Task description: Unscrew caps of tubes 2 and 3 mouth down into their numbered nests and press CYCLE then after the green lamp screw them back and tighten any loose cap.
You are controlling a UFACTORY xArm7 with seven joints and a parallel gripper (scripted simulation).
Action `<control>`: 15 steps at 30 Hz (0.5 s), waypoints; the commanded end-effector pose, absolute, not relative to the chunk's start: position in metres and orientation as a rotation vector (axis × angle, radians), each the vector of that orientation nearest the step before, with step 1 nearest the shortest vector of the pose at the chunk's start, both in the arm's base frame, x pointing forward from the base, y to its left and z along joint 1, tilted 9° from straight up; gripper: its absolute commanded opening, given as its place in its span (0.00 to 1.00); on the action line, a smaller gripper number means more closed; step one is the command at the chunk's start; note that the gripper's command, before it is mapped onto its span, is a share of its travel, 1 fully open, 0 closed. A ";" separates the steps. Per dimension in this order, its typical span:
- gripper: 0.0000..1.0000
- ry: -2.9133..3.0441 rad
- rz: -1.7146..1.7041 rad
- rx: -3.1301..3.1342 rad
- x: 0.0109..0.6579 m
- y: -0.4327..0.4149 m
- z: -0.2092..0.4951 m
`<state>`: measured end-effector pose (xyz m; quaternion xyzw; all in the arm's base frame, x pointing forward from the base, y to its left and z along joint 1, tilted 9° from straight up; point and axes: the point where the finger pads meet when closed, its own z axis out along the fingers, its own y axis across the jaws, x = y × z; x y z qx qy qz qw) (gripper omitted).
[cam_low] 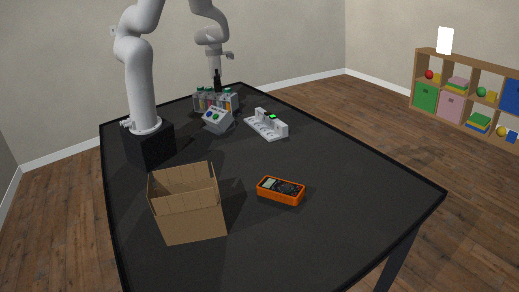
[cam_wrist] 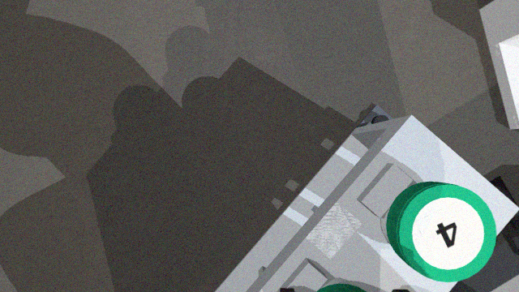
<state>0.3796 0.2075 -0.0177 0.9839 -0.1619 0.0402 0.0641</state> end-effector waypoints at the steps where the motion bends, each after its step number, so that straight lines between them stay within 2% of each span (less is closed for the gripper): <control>1: 0.00 -0.487 0.124 2.974 0.381 0.209 -0.017; 6: 0.00 -0.487 0.124 2.974 0.381 0.209 -0.017; 15: 0.00 -1.074 0.160 2.834 0.381 0.209 -0.017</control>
